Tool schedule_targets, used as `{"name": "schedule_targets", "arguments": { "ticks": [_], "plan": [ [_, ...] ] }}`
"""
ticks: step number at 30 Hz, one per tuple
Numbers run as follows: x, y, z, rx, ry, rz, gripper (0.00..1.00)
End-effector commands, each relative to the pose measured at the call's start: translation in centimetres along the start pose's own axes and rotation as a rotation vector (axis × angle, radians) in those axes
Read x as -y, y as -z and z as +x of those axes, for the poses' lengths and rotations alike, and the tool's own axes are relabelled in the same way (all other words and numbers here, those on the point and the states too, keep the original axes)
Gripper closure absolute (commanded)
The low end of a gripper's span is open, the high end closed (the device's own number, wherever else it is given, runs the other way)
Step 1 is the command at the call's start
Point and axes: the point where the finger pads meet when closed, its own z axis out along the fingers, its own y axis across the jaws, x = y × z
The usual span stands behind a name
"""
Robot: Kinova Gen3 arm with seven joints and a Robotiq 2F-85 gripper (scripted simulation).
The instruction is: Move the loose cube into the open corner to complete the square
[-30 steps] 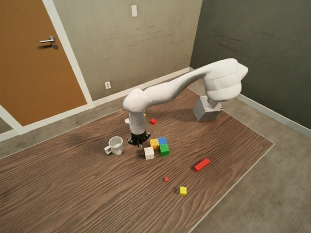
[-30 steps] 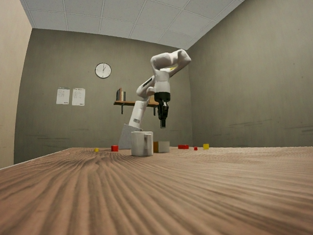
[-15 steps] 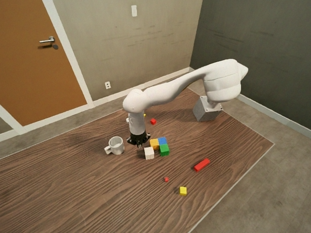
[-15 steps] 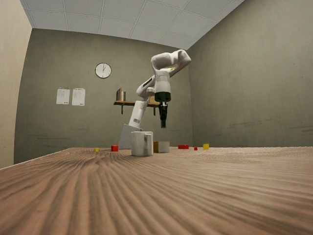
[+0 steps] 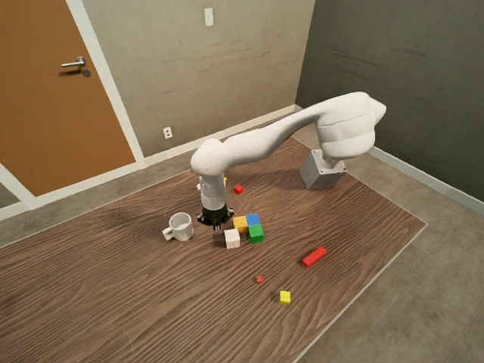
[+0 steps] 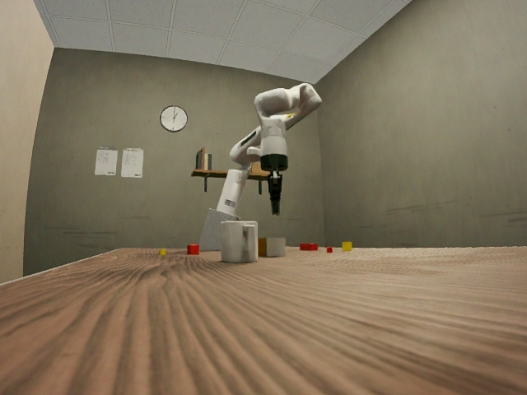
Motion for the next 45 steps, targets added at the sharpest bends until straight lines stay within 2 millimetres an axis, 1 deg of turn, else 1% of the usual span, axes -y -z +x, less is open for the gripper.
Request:
{"name": "schedule_targets", "arguments": {
  "ticks": [1,13,22,29,36,38,45],
  "plan": [
    [0.0,0.1,-0.2,0.001,-0.005,-0.003,0.90],
    [0.0,0.1,-0.2,0.001,-0.006,-0.003,0.90],
    [0.0,-0.4,-0.2,0.001,-0.006,-0.004,0.90],
    [0.0,-1.7,-0.2,0.001,-0.005,-0.003,0.90],
    [0.1,-3.5,-0.2,0.001,-0.004,-0.003,0.90],
    [0.1,-3.5,-0.2,0.001,-0.004,-0.003,0.90],
    [0.1,-5.5,-0.2,0.002,-0.003,-0.003,0.90]
  ]
}}
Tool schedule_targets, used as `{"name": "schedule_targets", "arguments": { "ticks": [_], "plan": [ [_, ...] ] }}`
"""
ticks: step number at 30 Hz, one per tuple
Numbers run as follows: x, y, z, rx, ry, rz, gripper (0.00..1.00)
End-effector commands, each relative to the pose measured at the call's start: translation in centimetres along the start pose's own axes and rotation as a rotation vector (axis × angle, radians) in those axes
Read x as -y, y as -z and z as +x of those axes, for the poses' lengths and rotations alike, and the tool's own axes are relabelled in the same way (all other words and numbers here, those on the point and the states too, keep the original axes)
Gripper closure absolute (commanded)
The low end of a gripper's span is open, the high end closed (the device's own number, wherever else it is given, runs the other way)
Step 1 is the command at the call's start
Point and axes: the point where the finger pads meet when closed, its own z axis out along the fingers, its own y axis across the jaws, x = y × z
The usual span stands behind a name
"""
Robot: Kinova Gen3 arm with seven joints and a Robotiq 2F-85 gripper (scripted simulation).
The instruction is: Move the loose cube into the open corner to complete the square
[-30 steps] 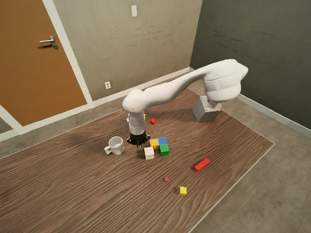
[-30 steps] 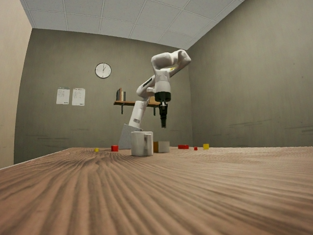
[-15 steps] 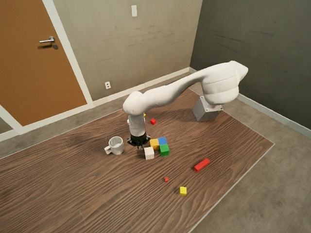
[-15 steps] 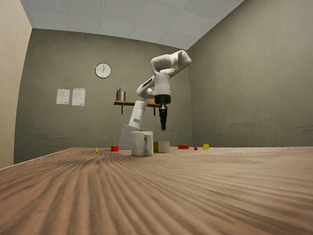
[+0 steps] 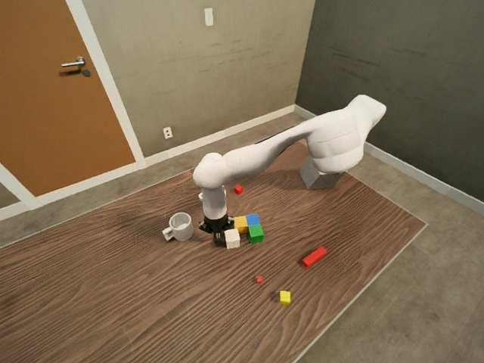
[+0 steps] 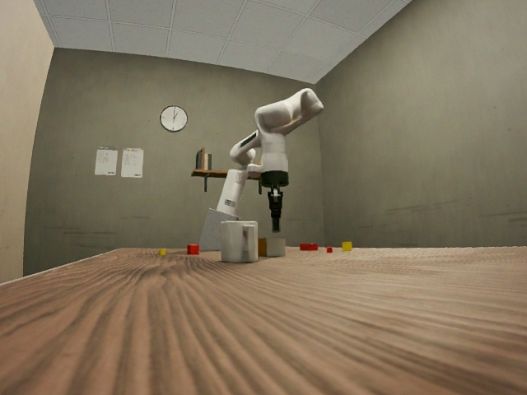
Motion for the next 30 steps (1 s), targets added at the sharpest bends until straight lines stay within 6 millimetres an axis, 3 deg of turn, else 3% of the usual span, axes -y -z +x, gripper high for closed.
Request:
{"name": "schedule_targets", "arguments": {
  "ticks": [1,17,30],
  "plan": [
    [0.2,-1.3,-0.2,-0.001,0.012,0.003,0.90],
    [0.2,-4.2,-0.1,-0.002,0.011,0.003,0.90],
    [0.1,-4.8,-0.1,-0.002,0.010,0.002,0.90]
  ]
}}
